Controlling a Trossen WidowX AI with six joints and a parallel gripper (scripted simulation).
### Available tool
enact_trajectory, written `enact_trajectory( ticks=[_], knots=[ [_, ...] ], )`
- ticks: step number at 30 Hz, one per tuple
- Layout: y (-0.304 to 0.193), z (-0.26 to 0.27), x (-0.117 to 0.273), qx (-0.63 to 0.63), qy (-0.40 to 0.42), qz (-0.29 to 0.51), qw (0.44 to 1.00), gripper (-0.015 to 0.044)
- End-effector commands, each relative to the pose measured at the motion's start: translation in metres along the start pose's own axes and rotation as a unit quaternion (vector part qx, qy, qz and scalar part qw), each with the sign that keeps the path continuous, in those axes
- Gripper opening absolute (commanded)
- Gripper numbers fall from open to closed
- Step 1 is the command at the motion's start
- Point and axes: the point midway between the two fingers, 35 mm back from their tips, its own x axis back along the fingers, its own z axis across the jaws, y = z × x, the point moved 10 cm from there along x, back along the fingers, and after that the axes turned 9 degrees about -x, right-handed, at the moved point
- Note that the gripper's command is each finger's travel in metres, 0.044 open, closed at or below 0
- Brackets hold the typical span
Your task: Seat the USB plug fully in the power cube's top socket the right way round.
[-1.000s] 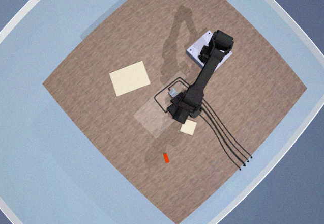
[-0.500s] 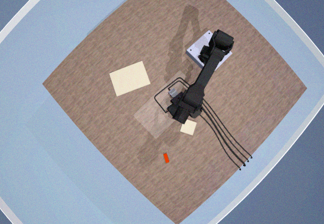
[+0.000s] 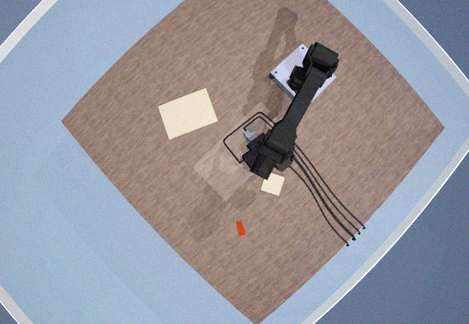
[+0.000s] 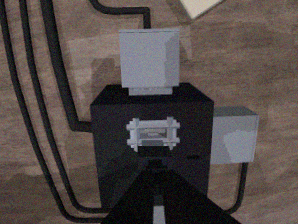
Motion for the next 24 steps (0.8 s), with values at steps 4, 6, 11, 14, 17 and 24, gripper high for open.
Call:
enact_trajectory(
  ticks=[4,6,11,14,17,24],
  knots=[
    [0.0001,-0.0001,0.0058,0.0,-0.001,-0.001,1.0,0.0],
    [0.0001,-0.0001,0.0071,0.0,-0.001,-0.001,1.0,0.0],
    [0.0001,-0.0001,0.0101,0.0,-0.001,-0.001,1.0,0.0],
    [0.0001,-0.0001,0.0086,-0.008,-0.001,-0.001,1.0,0.0],
    [0.0001,0.0,0.0078,-0.04,0.0,0.0,0.999,0.0],
    [0.0001,0.0,0.0074,-0.136,0.0,0.0,0.991,0.0]
  ],
)
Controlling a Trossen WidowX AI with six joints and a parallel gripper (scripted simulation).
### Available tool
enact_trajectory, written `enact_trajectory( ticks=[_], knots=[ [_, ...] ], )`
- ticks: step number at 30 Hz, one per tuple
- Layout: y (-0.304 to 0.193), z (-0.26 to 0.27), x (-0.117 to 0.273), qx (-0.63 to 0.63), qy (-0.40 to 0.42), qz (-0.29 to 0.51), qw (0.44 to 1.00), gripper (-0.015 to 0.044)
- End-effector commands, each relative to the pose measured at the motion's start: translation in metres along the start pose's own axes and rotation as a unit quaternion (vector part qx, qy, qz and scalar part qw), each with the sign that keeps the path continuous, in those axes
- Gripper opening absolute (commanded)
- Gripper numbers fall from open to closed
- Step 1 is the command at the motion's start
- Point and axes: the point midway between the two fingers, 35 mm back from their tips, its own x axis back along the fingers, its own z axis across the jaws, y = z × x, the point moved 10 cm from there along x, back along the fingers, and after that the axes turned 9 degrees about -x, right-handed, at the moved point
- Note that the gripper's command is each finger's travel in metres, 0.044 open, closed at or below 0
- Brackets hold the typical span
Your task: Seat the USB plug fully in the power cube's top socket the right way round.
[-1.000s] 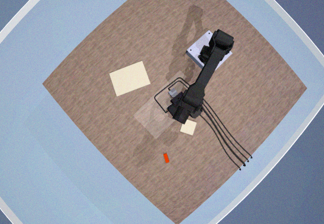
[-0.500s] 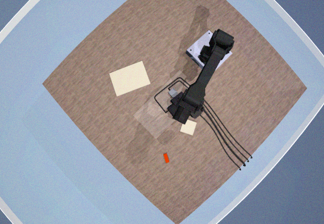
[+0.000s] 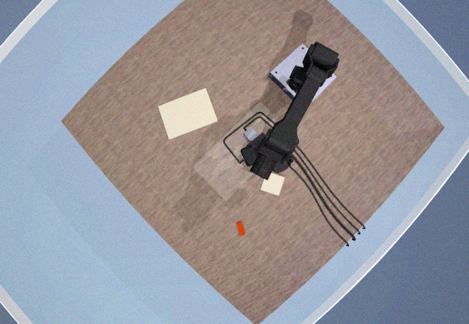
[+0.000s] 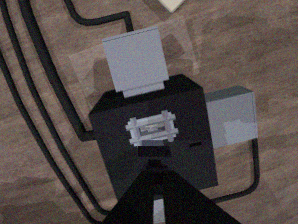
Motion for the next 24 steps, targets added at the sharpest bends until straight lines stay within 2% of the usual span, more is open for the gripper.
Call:
enact_trajectory(
  ticks=[1,24],
  knots=[
    [-0.0001,0.0001,-0.0005,-0.046,0.0,0.0,0.999,0.0],
    [-0.0001,0.0001,-0.0005,-0.34,0.0,0.0,0.94,0.0]
  ],
)
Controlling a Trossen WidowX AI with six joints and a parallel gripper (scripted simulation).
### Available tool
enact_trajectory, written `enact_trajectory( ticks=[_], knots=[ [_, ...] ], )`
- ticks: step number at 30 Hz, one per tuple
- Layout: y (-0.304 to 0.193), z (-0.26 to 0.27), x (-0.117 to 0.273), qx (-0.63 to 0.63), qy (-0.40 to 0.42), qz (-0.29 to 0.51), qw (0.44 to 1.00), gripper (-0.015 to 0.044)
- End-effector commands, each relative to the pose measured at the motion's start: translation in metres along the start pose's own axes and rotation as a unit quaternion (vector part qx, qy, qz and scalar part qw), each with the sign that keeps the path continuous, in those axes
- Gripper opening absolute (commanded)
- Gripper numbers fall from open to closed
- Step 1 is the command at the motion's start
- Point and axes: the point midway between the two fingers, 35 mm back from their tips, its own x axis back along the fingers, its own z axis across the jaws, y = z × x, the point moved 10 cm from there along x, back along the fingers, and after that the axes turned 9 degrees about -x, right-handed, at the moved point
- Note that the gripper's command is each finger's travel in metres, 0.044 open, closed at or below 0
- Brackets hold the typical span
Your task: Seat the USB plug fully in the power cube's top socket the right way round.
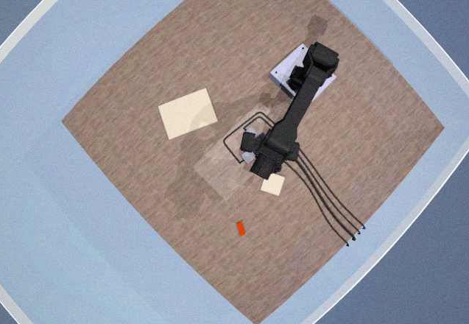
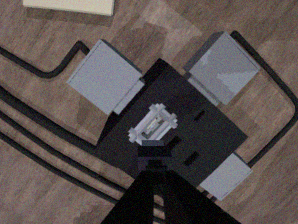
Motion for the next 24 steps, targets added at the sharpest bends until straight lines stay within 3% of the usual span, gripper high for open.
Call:
enact_trajectory(
  ticks=[1,24],
  knots=[
    [-0.0001,0.0,-0.0003,-0.047,0.0,0.0,0.999,0.0],
    [-0.0001,0.0,-0.0003,-0.341,0.0,0.0,0.94,0.0]
  ],
)
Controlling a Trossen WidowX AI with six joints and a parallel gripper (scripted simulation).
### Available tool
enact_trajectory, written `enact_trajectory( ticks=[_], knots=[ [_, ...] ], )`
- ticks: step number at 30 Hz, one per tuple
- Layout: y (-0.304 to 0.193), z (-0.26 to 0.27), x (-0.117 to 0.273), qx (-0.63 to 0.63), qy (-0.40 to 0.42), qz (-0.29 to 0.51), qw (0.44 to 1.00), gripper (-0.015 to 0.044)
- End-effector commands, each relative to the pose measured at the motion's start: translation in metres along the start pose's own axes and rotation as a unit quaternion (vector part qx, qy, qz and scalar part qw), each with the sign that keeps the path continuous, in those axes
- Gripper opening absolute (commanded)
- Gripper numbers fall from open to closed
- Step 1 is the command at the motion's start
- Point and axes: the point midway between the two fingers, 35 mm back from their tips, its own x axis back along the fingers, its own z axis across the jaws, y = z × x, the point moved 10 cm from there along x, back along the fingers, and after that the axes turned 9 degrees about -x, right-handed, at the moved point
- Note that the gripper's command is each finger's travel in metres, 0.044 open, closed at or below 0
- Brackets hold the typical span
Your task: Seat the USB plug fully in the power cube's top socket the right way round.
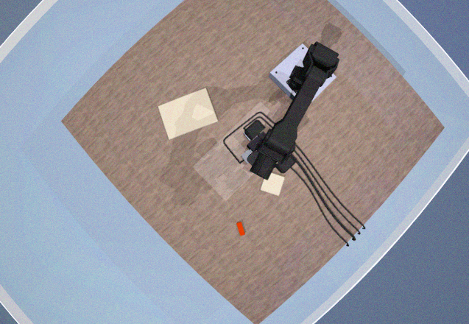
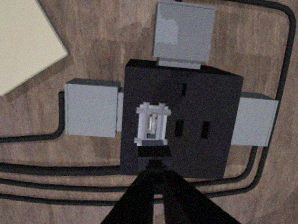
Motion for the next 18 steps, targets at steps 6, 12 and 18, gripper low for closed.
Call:
enact_trajectory(
  ticks=[6,12,18],
  knots=[
    [-0.0001,0.0,-0.0003,-0.112,0.0,0.0,0.994,0.0],
    [-0.0001,0.0,-0.0003,-0.19,0.0,0.0,0.982,0.0],
    [-0.0001,0.0,-0.0003,-0.266,0.0,0.0,0.964,0.0]
  ],
)
